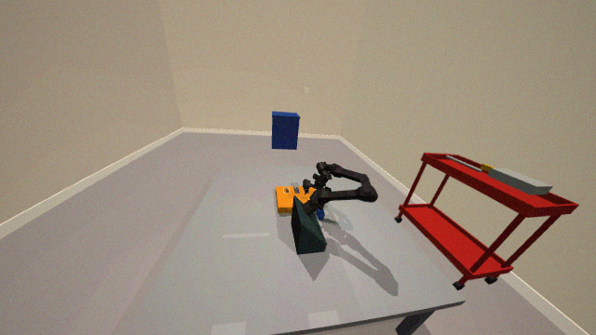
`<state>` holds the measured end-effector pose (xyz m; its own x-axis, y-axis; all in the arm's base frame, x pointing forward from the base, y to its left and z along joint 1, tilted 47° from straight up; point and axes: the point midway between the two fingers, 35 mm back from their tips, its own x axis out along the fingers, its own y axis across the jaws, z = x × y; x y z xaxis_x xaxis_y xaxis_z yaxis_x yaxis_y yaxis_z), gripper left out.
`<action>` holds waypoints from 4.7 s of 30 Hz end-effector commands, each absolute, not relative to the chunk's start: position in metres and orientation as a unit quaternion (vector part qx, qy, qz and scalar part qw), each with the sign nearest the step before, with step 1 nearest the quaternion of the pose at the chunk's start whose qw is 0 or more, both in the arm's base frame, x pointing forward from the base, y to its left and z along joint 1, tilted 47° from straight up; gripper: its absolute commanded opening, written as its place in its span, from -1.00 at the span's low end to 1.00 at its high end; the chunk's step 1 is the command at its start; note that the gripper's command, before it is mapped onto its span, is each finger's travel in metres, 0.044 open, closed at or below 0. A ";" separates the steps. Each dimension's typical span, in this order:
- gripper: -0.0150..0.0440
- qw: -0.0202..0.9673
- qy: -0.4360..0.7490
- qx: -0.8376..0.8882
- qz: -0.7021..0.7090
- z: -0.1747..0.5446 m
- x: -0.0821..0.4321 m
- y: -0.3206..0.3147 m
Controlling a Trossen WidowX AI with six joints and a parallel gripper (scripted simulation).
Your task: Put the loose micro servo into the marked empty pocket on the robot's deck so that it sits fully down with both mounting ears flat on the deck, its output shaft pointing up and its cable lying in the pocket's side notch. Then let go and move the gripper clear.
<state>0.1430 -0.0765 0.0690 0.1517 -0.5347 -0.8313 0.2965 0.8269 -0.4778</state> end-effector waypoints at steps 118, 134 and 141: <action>-0.49 0.624 0.672 -0.245 -0.316 0.091 0.093 -0.080; -0.49 0.624 0.671 -0.245 -0.315 0.094 0.102 -0.084; -0.49 0.625 0.671 -0.245 -0.315 0.097 0.124 -0.090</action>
<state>0.1101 -0.0865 0.0936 -0.1056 -0.7196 -0.6863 0.0651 0.6837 -0.7268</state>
